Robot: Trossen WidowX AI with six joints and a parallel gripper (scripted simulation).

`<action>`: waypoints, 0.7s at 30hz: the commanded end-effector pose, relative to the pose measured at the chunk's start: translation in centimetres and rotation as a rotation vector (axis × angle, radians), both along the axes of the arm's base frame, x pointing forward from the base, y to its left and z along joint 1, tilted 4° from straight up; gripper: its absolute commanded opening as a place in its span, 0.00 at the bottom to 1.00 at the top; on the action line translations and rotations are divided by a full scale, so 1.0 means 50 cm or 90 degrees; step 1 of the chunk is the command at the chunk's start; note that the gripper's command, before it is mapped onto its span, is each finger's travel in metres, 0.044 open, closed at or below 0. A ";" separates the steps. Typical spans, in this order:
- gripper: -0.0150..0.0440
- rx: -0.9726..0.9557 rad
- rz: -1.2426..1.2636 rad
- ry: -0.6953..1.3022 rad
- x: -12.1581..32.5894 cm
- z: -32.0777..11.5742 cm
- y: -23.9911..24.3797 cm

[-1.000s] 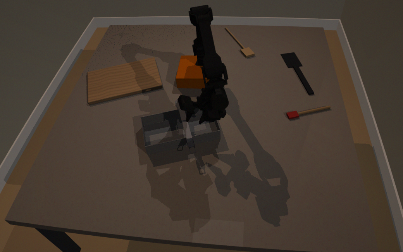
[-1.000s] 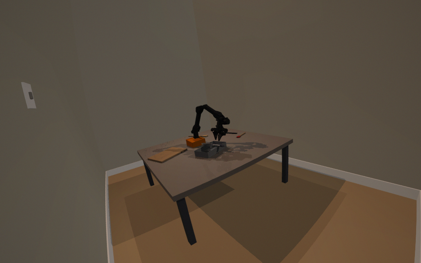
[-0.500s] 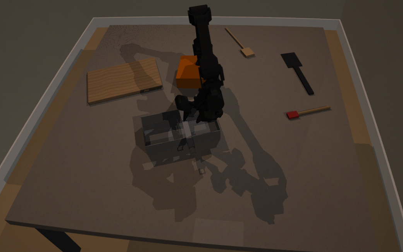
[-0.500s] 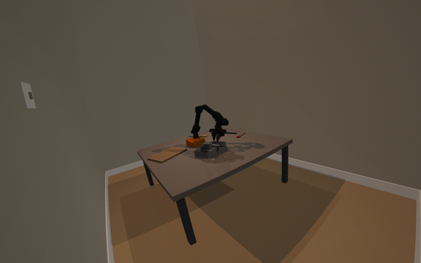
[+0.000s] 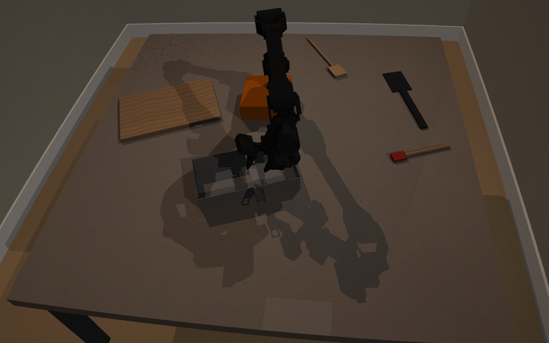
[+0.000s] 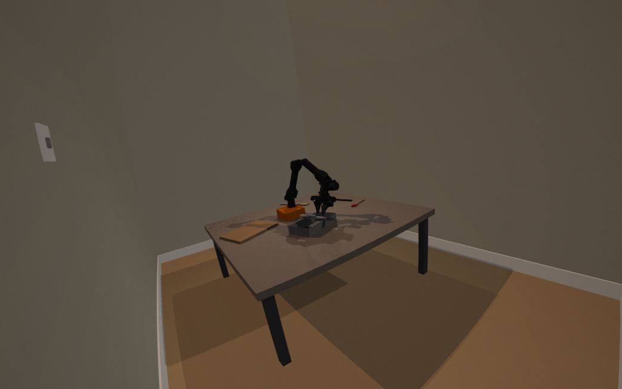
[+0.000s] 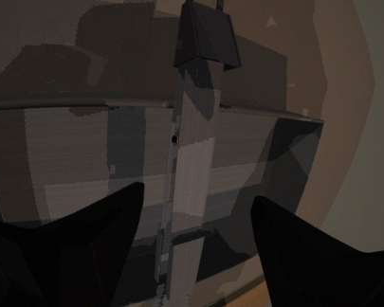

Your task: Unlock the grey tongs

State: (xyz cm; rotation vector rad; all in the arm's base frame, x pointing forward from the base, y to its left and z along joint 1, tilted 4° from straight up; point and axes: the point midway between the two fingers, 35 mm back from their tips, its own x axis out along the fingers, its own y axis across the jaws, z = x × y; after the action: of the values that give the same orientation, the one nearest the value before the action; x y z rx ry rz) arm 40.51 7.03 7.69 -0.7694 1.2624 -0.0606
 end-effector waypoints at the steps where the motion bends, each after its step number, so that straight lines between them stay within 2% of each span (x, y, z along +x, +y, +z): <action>1: 0.69 -0.002 0.004 0.011 0.002 -0.023 -0.007; 21: 0.69 -0.003 0.004 0.011 0.022 -0.077 -0.036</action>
State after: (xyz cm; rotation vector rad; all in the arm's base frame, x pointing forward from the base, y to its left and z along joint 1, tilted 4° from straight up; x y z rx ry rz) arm 41.67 5.51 4.81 -0.7712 1.2628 -0.0621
